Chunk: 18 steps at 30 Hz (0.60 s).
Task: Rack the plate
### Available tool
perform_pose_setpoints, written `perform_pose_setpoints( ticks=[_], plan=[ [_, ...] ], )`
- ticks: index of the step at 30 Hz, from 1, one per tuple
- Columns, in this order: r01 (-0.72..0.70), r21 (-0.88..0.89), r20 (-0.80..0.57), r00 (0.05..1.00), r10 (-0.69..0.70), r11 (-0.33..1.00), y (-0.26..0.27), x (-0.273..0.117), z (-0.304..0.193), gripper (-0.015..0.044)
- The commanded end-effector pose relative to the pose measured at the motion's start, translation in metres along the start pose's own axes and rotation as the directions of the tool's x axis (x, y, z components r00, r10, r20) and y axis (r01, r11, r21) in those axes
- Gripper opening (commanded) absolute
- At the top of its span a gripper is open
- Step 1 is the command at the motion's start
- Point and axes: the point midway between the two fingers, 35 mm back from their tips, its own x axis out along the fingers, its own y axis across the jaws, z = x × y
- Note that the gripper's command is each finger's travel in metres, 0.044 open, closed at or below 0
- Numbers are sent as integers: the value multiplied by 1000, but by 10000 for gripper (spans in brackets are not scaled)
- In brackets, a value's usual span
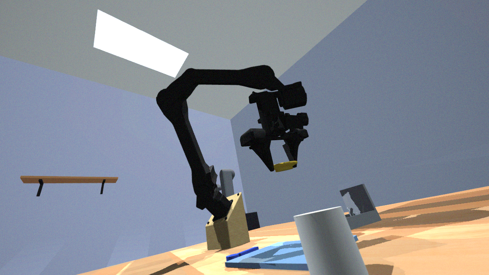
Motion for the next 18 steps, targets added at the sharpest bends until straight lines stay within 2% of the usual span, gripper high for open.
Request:
perform_pose_setpoints(
  ticks=[1,18],
  plan=[
    [-53,-56,-48,998,51,997,1,8,-1,0],
    [-347,-307,-232,930,284,886,10,47,-4,0]
  ],
)
